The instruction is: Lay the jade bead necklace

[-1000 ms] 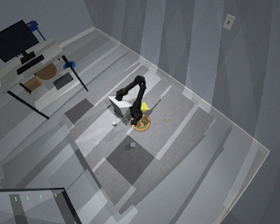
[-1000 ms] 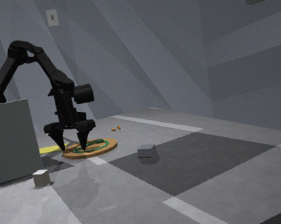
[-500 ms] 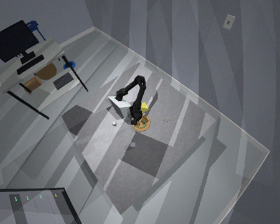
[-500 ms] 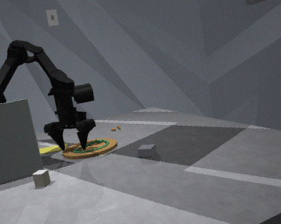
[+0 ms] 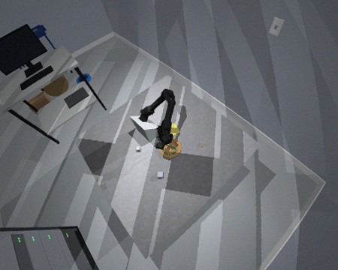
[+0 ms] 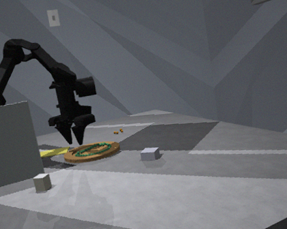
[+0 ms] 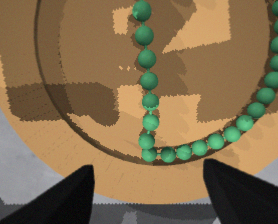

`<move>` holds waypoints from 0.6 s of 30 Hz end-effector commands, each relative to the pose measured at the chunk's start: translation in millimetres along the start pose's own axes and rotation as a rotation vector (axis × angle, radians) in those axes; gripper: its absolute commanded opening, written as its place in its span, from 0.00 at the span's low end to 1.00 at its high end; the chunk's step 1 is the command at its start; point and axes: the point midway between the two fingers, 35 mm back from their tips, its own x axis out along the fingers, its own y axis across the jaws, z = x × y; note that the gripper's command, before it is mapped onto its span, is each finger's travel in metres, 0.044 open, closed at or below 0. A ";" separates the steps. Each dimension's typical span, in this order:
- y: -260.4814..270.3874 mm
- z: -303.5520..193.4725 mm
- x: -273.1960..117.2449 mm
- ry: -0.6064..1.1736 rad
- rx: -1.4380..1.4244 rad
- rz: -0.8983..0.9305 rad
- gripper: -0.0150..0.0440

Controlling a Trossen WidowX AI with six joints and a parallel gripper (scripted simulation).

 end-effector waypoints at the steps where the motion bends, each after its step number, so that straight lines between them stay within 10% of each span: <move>1: -1.1 2.3 -5.4 0.003 0.043 -0.007 0.46; 18: -1.9 3.8 9.7 -0.003 0.035 -0.008 0.46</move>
